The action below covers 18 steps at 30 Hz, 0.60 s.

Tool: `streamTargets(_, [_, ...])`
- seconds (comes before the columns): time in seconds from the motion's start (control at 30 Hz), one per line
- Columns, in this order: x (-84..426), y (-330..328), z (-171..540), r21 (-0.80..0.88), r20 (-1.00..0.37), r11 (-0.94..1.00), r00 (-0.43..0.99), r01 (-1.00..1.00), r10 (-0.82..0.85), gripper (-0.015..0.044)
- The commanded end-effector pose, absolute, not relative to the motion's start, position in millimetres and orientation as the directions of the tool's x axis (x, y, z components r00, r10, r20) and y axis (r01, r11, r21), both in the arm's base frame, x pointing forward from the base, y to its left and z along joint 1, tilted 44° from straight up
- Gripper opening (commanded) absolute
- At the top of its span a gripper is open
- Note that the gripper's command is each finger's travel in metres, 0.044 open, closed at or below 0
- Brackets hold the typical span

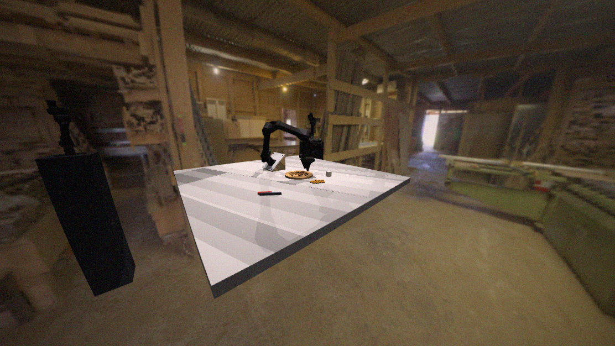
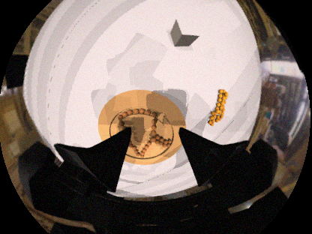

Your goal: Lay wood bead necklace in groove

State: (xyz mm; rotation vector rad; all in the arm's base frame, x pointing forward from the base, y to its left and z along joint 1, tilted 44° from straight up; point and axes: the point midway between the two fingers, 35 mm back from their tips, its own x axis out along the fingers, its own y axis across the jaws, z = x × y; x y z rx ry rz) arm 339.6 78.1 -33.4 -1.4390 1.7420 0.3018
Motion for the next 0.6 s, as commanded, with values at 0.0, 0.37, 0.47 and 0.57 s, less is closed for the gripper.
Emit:
streamTargets(0.0, [339, 81, -29, -0.326, -0.723, 0.331, 0.007, -0.886, -0.691, 0.0177])
streamTargets(0.37, [341, 75, -36, -0.333, -0.725, 0.328, 0.018, -0.884, -0.688, 0.012])
streamTargets(0.47, [341, 72, -40, -0.332, -0.725, 0.328, 0.016, -0.884, -0.689, 0.012])
streamTargets(0.57, [341, 68, -43, -0.331, -0.724, 0.329, 0.015, -0.884, -0.689, 0.012])
